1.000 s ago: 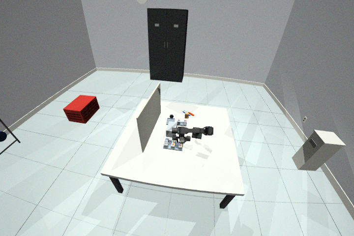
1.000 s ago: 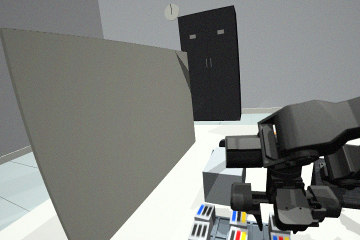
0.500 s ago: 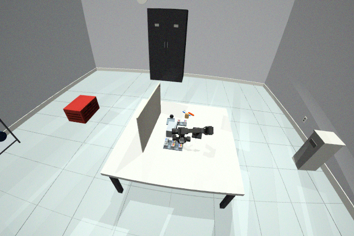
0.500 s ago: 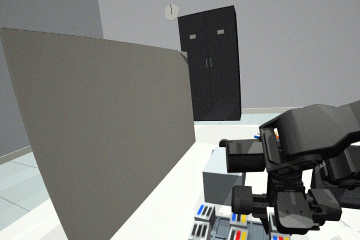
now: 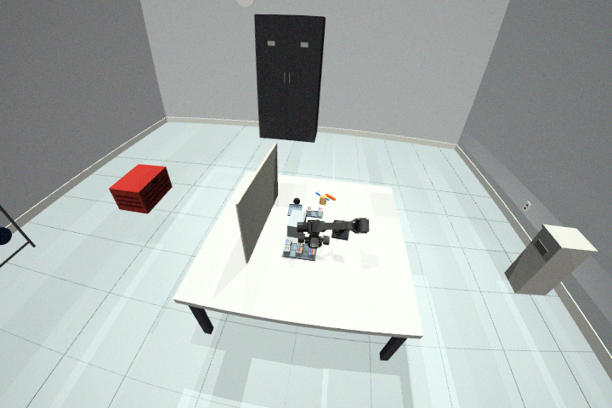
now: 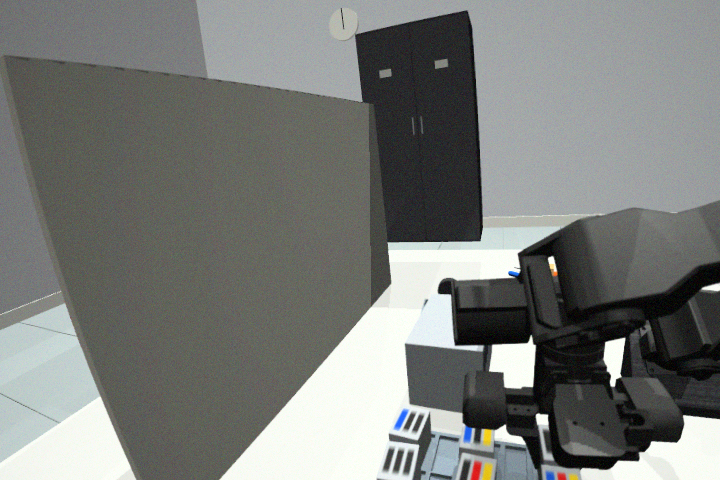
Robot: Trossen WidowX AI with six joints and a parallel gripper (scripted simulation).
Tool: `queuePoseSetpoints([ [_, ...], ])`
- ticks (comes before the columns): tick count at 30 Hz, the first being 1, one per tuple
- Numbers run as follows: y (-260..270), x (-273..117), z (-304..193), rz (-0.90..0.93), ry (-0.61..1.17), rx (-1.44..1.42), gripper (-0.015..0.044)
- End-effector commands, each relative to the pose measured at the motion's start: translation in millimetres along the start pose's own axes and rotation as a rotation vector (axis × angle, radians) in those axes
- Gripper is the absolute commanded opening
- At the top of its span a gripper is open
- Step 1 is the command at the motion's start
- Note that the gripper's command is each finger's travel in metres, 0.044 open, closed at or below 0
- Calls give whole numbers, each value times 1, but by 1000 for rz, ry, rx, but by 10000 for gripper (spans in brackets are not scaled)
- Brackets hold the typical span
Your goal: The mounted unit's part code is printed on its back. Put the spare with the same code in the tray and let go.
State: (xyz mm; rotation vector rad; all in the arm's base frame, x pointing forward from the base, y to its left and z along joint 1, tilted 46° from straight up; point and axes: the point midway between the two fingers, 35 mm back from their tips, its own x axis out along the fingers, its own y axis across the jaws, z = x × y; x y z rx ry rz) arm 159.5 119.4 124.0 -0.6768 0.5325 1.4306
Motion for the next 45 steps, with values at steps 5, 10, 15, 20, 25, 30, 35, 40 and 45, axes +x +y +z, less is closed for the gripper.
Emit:
queuePoseSetpoints([
  [5,-1,-5,-1,0,4,-1,0],
  [10,-3,-22,-3,2,15,0,0],
  [15,-3,-39,-4,4,19,2,0],
  [20,-2,-56,-4,6,15,4,0],
  [25,0,-73,-2,5,4,5,0],
  [30,0,-78,-1,4,0,6,0],
  [35,5,-81,2,-4,10,10,0],
  [40,-4,-85,-2,-8,15,14,0],
  [45,-23,-92,-12,-16,24,20,0],
])
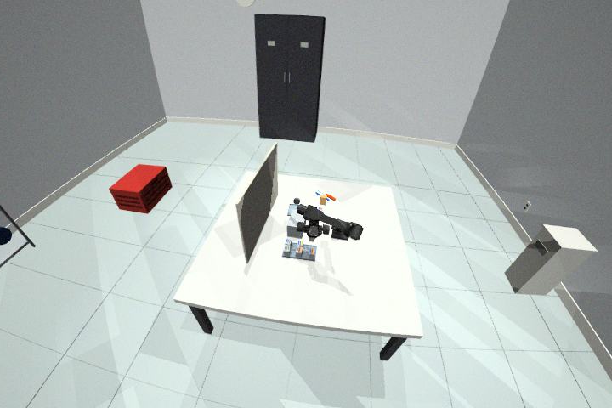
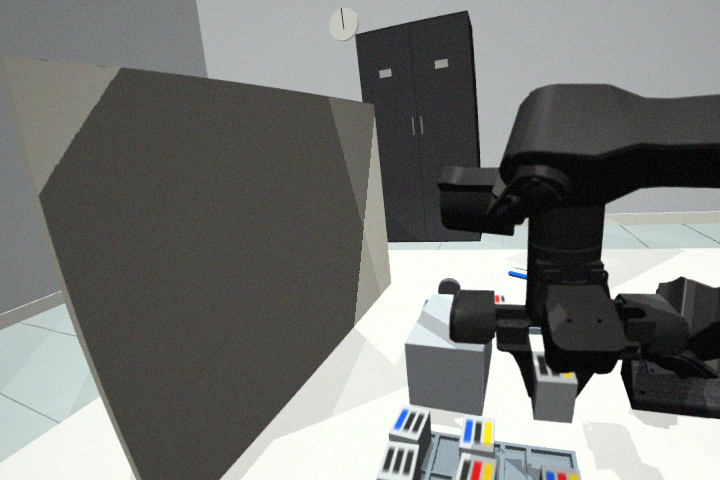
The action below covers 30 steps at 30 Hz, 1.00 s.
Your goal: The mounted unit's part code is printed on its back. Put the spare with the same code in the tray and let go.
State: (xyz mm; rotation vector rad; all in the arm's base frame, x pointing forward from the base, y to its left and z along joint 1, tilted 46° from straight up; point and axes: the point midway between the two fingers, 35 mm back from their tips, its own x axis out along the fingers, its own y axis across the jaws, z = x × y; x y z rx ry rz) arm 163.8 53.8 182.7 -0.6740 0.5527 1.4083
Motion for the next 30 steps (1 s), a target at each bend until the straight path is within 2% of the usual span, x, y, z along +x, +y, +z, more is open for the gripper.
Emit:
queuePoseSetpoints([
  [1,-15,-6,-9,-6,11,2,0],
  [30,-107,-32,-100,-15,48,7,0],
])
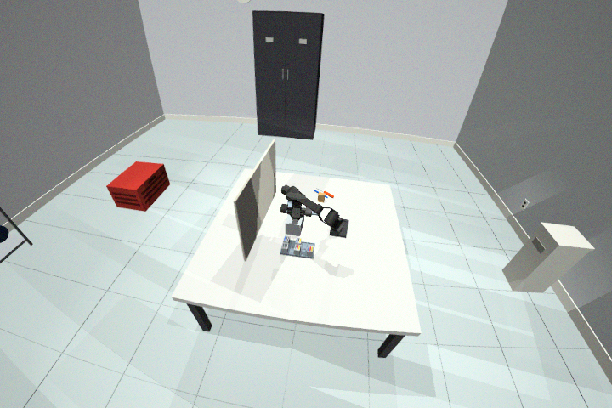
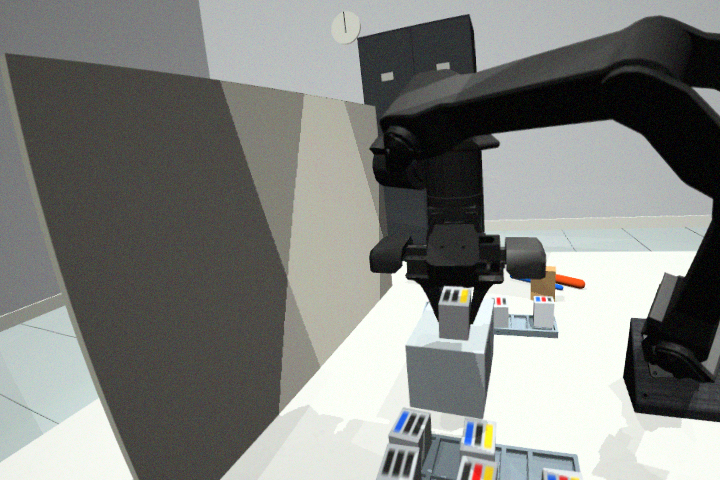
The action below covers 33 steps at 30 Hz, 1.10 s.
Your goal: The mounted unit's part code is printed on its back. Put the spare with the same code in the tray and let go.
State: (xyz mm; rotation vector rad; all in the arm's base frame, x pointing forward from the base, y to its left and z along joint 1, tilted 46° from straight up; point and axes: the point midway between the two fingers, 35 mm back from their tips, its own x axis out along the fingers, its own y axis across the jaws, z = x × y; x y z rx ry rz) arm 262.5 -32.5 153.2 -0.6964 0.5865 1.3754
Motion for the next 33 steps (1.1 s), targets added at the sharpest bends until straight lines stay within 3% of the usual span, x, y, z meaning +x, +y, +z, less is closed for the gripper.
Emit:
queuePoseSetpoints([
  [1,-11,-1,-17,3,8,-8,0],
  [33,-56,12,-170,11,-1,32,0],
])
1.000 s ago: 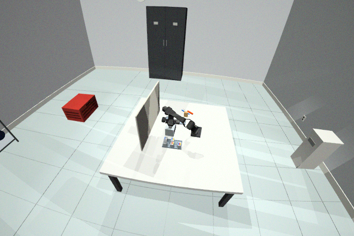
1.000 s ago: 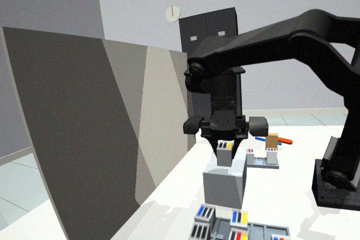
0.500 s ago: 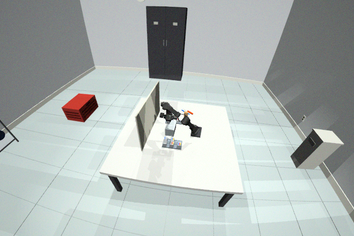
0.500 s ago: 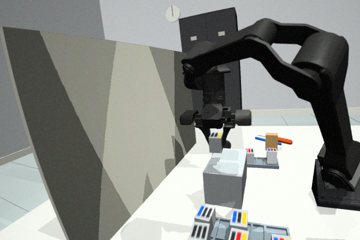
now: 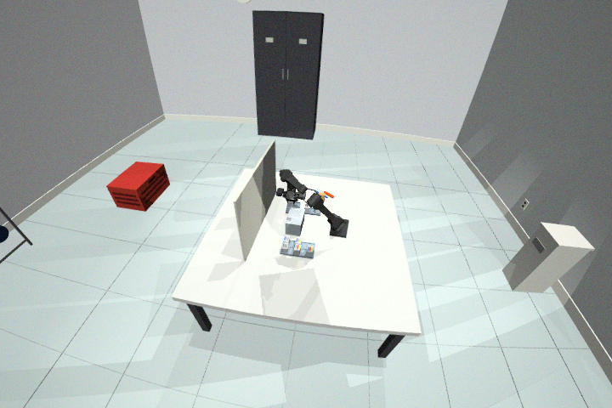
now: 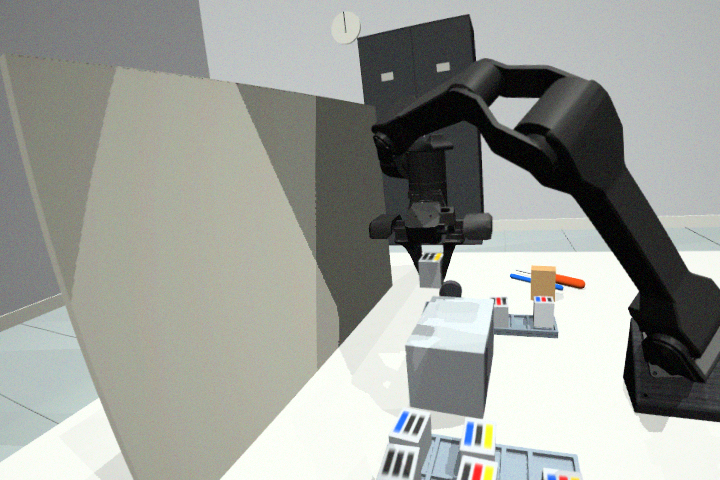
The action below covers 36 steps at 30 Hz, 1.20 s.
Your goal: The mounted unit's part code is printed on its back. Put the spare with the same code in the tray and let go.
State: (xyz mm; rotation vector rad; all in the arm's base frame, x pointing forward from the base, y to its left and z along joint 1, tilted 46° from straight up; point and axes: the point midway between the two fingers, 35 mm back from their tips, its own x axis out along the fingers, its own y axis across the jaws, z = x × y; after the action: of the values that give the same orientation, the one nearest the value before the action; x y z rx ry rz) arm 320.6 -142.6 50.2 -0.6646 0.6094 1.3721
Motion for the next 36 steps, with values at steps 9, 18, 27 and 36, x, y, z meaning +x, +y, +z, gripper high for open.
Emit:
queuePoseSetpoints([
  [9,-7,16,-58,7,-7,-26,0],
  [18,-6,32,-101,13,-23,-61,0],
  [27,-4,40,-117,15,-30,-75,0],
  [36,-4,47,-117,15,-30,-75,0],
])
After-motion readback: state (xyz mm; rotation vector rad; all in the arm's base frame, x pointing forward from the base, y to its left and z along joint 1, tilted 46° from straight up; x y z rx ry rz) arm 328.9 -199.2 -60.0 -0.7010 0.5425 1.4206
